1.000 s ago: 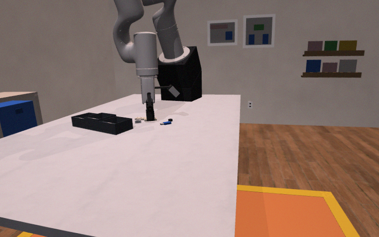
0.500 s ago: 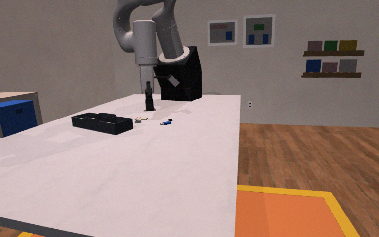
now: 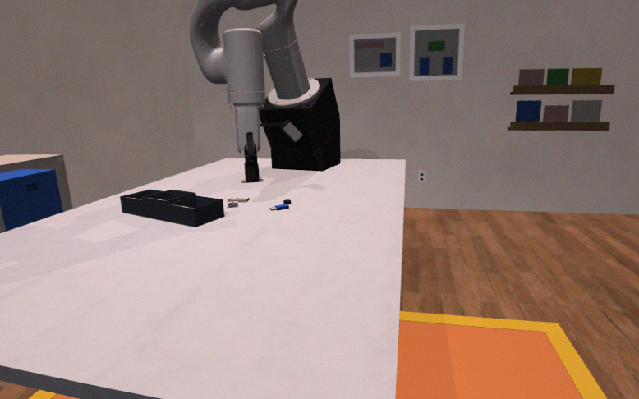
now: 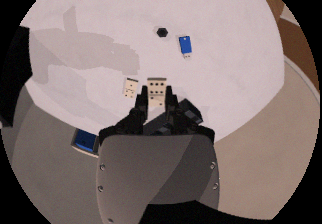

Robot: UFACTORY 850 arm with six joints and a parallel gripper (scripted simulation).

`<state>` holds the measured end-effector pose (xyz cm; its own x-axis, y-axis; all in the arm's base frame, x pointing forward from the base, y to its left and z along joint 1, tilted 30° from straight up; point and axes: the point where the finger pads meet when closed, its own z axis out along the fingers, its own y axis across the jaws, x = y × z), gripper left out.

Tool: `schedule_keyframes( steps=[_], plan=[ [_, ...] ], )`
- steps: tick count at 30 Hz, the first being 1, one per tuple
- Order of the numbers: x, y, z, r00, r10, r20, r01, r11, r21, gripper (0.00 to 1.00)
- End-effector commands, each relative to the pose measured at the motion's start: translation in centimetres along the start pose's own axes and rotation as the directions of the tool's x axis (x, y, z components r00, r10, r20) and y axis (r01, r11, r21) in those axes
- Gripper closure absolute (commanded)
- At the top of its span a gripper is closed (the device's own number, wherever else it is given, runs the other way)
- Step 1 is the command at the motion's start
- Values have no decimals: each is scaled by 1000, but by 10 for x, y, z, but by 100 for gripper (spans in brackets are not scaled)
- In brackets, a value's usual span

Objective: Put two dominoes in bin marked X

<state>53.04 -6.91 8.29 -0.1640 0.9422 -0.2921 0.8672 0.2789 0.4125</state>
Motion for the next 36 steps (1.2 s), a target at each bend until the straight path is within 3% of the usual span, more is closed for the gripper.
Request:
schedule_keyframes(
  steps=[1,8,20,23,25,36],
  plan=[
    [0,0,-4,1000,0,0,0,1000,-1,100],
    [0,0,-7,1000,0,0,0,1000,-1,100],
    [-53,32,-7,1000,0,0,0,1000,-1,100],
    [-69,41,-7,989,150,0,-150,989,-1,100],
    [-69,41,-7,989,150,0,-150,989,-1,100],
    [-122,73,-7,874,487,4,-487,874,-2,100]
  ],
)
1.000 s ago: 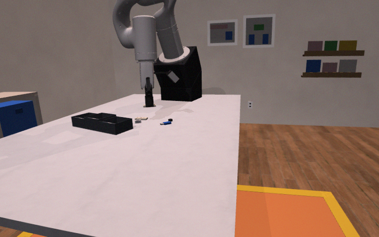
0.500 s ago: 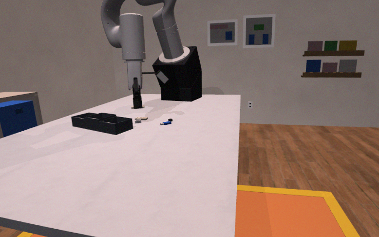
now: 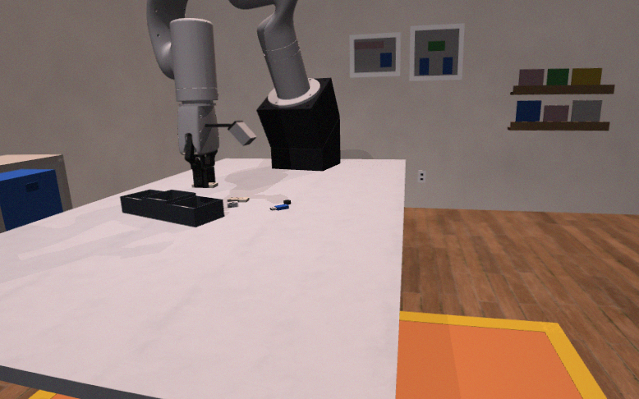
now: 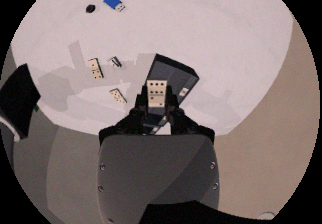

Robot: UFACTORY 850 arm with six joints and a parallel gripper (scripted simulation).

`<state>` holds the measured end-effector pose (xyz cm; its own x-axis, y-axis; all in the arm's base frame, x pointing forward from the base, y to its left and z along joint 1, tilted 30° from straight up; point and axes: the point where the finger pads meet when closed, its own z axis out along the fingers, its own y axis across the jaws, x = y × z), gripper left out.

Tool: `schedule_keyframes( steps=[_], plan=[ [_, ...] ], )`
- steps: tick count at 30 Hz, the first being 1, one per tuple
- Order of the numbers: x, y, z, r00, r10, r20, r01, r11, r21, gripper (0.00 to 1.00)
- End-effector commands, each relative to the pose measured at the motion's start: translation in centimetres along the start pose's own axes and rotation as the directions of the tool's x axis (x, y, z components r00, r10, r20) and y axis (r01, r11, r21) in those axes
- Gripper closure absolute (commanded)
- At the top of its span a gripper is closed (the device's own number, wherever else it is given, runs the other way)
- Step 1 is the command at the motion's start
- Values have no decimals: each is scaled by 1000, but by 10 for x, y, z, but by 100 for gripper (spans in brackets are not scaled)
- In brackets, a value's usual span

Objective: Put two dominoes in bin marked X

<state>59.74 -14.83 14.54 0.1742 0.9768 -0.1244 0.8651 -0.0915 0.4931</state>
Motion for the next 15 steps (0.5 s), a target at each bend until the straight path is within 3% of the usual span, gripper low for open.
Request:
schedule_keyframes(
  steps=[1,8,15],
  plan=[
    [-14,19,1,988,156,-3,-156,988,0,100],
    [-16,21,1,941,339,-7,-339,941,3,100],
    [-14,19,1,941,339,-7,-339,941,3,100]
  ],
)
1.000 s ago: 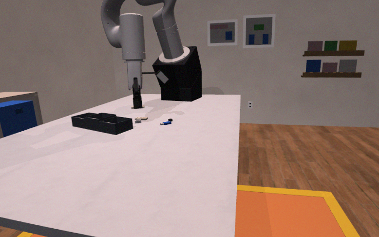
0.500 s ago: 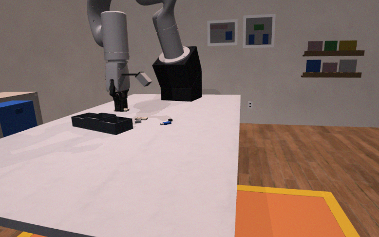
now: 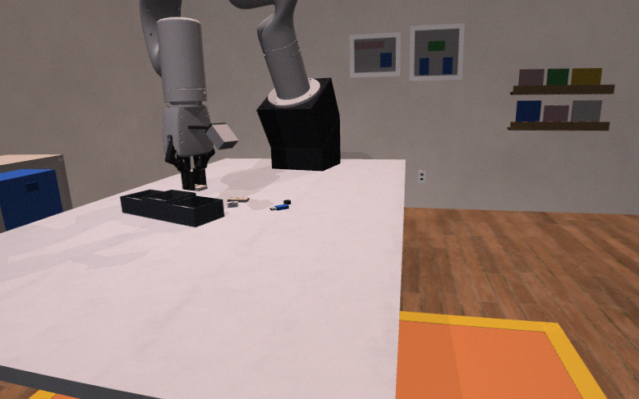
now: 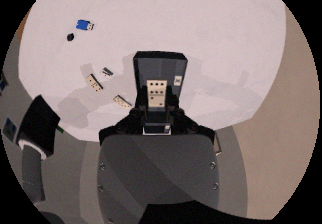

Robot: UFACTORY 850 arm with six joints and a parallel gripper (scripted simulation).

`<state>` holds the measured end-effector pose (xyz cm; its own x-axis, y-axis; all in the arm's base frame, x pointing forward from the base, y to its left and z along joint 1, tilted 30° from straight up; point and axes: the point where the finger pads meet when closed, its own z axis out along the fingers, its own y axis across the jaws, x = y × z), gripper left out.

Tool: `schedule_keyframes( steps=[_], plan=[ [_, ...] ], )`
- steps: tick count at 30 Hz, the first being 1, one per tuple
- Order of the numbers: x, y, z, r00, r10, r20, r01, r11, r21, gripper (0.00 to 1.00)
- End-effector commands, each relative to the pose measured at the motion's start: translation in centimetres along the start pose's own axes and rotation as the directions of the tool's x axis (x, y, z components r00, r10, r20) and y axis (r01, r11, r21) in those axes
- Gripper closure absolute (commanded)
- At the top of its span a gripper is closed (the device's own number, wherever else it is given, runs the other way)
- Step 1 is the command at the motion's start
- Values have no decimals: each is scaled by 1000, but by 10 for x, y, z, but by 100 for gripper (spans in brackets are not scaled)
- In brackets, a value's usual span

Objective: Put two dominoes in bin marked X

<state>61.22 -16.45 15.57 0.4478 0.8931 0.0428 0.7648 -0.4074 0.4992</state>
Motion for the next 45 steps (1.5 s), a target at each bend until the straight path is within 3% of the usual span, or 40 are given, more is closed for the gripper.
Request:
schedule_keyframes(
  steps=[1,19,45],
  plan=[
    [1,-1,0,1000,12,-8,-12,1000,-6,100],
    [1,-3,0,1000,12,-8,-12,1000,-6,100],
    [1,-2,44,1000,12,-8,-12,1000,-6,100]
  ],
)
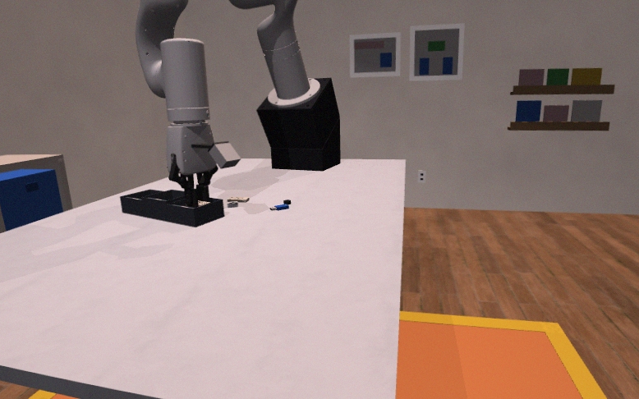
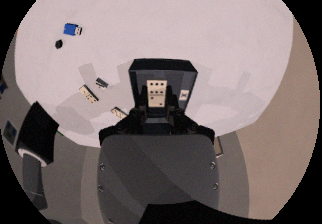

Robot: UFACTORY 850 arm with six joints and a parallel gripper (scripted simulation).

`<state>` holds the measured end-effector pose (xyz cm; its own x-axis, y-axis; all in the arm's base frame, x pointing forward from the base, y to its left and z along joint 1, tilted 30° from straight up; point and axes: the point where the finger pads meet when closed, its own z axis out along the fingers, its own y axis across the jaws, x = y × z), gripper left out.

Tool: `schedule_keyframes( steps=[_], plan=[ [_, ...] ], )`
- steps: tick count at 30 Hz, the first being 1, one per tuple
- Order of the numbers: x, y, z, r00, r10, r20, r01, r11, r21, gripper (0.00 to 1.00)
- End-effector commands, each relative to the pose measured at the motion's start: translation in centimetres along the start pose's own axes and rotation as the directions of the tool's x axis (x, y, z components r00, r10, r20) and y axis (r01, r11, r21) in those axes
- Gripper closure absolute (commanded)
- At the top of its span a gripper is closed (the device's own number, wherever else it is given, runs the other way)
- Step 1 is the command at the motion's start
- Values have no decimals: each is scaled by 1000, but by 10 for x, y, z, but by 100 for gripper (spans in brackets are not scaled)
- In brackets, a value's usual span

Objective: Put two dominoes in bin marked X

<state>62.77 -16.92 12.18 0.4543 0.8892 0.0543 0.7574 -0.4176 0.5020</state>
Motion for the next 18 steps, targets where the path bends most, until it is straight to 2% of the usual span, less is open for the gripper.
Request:
schedule_keyframes(
  steps=[1,4,18],
  plan=[
    [0,1,8,1000,0,-2,0,1000,-2,100],
    [0,1,14,1000,0,-2,0,1000,-2,100],
    [0,1,14,1000,0,-2,0,1000,-2,100]
  ],
)
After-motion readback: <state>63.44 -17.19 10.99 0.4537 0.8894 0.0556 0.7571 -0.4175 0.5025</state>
